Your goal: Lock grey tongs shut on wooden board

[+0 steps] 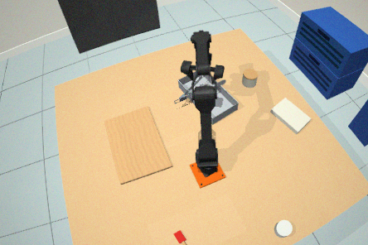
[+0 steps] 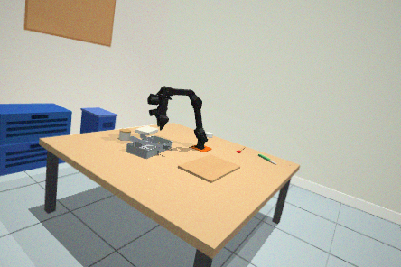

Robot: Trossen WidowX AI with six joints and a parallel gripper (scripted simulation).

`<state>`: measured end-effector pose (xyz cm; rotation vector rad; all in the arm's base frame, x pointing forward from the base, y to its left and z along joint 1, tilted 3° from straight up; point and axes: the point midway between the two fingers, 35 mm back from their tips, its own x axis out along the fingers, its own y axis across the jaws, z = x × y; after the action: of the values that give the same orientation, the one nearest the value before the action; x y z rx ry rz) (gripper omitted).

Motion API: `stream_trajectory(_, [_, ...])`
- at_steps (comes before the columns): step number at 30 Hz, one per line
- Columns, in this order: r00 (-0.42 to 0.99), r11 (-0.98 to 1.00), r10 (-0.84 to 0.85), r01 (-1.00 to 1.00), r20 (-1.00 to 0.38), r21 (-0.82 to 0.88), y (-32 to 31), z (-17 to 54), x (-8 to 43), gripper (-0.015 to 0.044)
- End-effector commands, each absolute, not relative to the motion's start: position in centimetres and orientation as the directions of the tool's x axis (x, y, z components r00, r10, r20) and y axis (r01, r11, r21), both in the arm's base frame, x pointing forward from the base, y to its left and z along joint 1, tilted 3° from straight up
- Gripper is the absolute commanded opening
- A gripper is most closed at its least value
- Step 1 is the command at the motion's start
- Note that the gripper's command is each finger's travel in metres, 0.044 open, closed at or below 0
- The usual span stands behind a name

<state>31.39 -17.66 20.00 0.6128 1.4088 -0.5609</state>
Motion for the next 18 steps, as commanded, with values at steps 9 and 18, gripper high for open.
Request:
stream_trajectory(9, [0.072, 0.808, 0.009, -0.589, -0.997, -0.035, -17.7, 18.2, 34.6, 0.0440])
stream_trajectory(18, [0.070, 0.347, 0.011, -0.936, -0.998, -0.061, -17.6, 17.5, 35.9, 0.0440])
